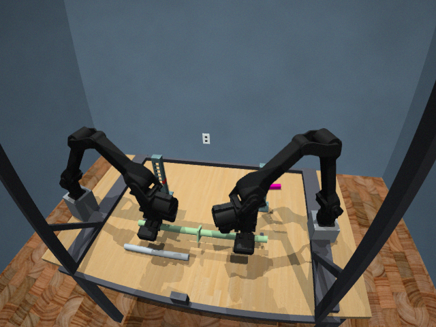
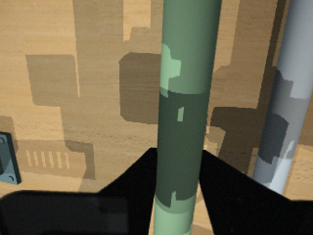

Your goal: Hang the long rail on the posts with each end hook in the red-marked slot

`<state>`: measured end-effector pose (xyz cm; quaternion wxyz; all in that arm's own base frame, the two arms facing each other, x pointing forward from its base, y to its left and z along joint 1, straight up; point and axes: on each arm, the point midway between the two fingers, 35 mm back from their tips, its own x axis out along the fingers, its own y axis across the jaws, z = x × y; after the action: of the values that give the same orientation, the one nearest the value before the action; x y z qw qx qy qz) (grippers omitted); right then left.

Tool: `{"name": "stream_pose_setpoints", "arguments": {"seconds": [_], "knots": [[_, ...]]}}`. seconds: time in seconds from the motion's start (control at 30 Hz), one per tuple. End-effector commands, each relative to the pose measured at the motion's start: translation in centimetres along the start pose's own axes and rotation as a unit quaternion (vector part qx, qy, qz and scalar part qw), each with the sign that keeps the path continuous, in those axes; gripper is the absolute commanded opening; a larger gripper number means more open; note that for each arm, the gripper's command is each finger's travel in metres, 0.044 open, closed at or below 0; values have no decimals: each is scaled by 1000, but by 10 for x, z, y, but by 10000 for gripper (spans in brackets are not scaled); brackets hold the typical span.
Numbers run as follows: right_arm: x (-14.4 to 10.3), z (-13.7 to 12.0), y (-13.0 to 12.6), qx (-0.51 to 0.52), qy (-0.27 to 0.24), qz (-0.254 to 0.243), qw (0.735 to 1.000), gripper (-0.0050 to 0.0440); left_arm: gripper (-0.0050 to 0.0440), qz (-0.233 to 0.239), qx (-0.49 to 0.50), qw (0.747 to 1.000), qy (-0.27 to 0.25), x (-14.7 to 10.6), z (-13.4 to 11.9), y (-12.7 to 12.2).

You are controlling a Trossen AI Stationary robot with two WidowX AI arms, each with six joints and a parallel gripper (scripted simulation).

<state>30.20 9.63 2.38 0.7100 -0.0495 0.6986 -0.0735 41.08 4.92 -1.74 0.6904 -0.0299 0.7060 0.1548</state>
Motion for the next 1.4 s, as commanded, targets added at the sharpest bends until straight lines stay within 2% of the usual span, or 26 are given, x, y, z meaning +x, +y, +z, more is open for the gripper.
{"name": "stream_pose_setpoints", "arguments": {"seconds": [0.0,0.43,0.5,0.8,1.37], "knots": [[-8,3,3,3,-3,-30,1000,-50,-50,34,-6,999,-15,-18,7,1],[-16,3,9,4,-5,-140,990,-50,-50,139,-6,990,-14,-28,6,-3],[-16,3,9,4,-5,-140,990,-50,-50,139,-6,990,-14,-28,6,-3],[-20,3,12,5,-5,-196,981,-50,-50,194,-7,981,-13,-32,6,-5],[-19,3,9,5,-5,-196,981,-50,-50,195,-7,981,-13,-32,6,-2]]}}
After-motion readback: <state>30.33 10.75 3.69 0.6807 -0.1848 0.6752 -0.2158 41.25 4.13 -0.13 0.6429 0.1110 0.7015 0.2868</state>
